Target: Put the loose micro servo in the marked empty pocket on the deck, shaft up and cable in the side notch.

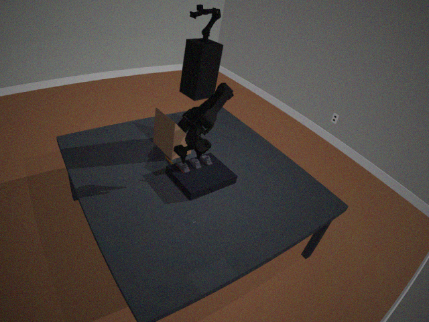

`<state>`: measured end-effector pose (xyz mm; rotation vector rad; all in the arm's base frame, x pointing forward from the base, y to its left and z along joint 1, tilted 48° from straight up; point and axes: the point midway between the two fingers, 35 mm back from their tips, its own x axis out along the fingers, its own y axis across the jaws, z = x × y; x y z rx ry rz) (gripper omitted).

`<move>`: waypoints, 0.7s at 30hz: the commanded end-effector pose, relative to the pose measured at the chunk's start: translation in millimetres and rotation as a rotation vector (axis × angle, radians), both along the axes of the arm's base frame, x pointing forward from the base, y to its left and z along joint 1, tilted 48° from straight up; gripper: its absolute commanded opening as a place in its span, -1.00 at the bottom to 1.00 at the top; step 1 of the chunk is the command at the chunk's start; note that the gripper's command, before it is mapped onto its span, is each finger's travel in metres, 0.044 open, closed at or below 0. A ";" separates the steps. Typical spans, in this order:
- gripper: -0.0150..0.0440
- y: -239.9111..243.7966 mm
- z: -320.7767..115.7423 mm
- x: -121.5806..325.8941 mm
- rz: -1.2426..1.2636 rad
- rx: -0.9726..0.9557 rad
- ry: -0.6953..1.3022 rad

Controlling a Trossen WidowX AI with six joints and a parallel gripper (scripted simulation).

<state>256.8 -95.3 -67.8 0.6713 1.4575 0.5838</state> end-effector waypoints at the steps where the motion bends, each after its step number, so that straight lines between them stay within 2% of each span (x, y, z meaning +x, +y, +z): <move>1: 1.00 -9.2 16.1 29.5 0.002 0.010 0.008; 7: 1.00 -11.8 19.0 30.6 0.003 0.010 0.007; 13: 1.00 -44.6 51.9 22.2 0.006 -0.004 -0.009; 21: 1.00 -46.0 53.5 21.7 0.006 -0.004 -0.010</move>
